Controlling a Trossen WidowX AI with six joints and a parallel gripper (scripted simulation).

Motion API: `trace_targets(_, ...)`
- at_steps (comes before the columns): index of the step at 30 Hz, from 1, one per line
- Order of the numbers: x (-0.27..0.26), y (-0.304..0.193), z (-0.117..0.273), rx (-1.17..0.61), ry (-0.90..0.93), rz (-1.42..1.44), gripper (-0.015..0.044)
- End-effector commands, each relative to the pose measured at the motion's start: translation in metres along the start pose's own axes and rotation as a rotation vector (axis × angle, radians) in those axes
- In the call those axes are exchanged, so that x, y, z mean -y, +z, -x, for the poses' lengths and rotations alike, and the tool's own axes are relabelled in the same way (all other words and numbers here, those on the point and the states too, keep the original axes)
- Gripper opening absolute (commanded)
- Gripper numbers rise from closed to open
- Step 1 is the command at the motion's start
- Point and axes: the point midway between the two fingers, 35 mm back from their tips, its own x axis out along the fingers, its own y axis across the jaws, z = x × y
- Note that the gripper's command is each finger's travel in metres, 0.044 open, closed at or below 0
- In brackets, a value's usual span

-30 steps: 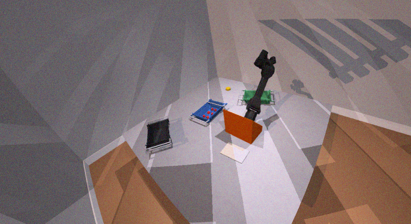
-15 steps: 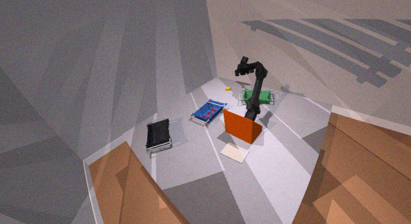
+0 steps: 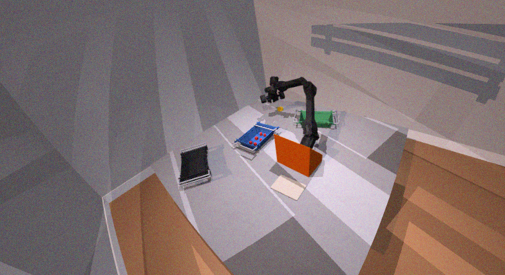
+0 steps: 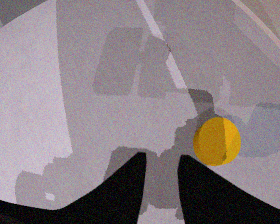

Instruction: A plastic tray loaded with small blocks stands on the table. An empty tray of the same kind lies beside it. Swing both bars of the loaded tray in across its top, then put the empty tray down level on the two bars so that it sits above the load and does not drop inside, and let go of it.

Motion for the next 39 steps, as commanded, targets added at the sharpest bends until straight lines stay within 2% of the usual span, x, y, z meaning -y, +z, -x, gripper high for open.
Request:
trace_targets(1, -0.051, -0.018, 0.008, -0.041, 0.093, 0.055, 0.0083)
trace_targets(5, -0.093, -0.036, 0.019, -0.088, 0.163, 0.089, 0.0083)
trace_targets(11, -0.178, -0.085, 0.056, -0.207, 0.294, 0.184, 0.0083)
trace_targets(21, -0.280, -0.198, 0.147, -0.432, 0.400, 0.405, 0.0083)
trace_targets(31, -0.305, -0.325, 0.246, -0.609, 0.284, 0.694, 0.0083)
trace_targets(39, -0.304, -0.333, 0.252, -0.615, 0.268, 0.713, 0.0083)
